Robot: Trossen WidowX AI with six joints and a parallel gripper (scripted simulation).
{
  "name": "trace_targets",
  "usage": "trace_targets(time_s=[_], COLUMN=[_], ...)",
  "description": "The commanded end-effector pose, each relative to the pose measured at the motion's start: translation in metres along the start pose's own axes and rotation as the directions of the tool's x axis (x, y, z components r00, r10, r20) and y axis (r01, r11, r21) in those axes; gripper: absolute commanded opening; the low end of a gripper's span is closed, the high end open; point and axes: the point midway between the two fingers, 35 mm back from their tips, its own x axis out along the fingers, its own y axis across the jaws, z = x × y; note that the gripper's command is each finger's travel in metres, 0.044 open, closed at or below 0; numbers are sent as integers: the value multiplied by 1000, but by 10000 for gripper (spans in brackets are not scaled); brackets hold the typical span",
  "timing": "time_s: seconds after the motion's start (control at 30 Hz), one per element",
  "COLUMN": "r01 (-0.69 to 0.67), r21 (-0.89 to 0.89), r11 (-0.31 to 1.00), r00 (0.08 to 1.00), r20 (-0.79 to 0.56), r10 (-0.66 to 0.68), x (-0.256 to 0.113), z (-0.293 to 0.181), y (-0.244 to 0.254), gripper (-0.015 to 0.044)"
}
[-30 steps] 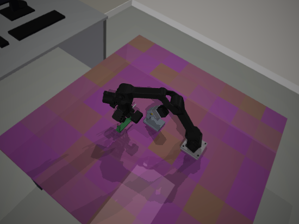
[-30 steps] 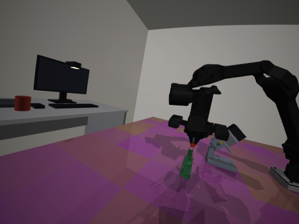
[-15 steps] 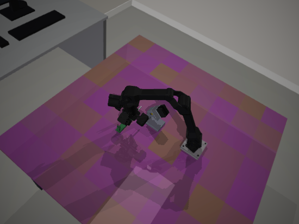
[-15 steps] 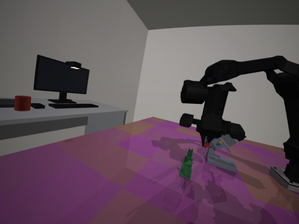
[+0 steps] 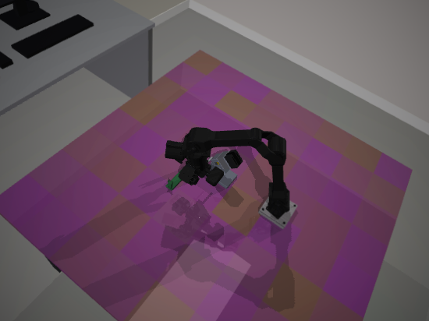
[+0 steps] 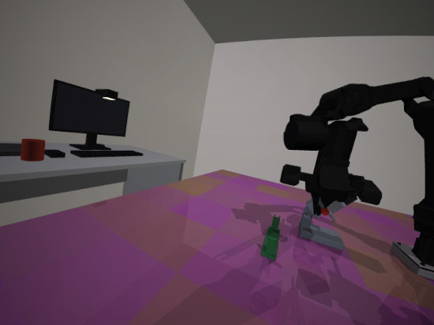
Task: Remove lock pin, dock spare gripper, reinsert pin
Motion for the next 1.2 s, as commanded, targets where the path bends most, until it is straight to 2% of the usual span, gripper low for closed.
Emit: trace_targets(time_s=[0.0,0.23,0.67,1.17], r01=[1,0,-2,-6], r21=[4,4,3,3], r11=[1000,1000,1000,1000], r00=[1000,1000,1000,1000], r20=[5,5,8,9], r10=[-1,0,2,6], x=[-2,5,52,50], z=[-1,1,13,3], y=[11,15,16,16], gripper=[0,0,0,0])
